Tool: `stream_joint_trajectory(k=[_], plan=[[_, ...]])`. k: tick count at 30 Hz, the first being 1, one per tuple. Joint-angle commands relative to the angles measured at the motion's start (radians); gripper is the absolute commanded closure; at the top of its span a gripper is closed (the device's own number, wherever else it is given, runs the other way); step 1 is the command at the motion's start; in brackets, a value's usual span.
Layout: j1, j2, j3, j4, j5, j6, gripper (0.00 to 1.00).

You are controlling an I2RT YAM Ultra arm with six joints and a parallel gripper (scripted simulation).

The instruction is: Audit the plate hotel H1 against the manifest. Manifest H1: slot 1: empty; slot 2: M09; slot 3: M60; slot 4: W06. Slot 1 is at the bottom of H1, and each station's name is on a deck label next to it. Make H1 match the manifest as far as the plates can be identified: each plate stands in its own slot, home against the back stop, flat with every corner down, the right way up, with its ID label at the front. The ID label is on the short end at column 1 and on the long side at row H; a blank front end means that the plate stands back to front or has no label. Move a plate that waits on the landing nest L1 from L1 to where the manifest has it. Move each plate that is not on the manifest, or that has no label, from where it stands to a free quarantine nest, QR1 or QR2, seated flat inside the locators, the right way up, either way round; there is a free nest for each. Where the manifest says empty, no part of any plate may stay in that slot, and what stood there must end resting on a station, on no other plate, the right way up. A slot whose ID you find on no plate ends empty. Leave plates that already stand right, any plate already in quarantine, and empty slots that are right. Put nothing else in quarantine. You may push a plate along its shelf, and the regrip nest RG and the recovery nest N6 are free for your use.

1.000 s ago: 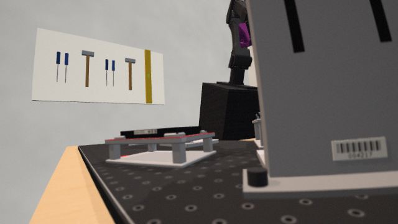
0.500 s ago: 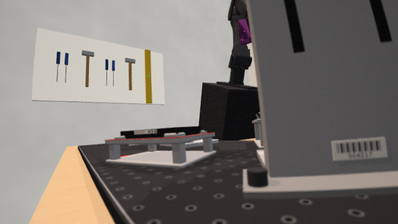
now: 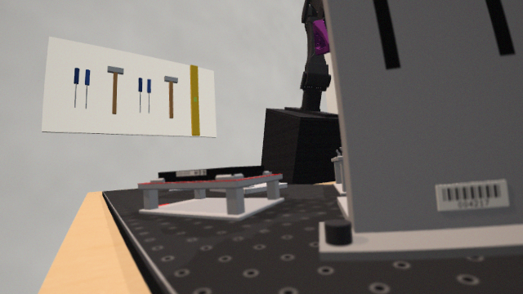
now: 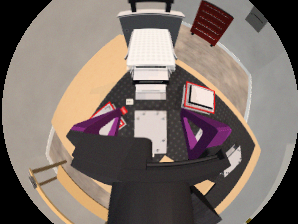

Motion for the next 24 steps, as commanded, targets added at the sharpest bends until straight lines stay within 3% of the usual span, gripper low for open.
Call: stream_joint_trajectory(k=[1,24], plan=[[-0.006,0.007,0.015,0.010,-0.004,-0.003,0.00],[-0.038,0.108,0.101,0.026,-0.032,-0.017,0.00]])
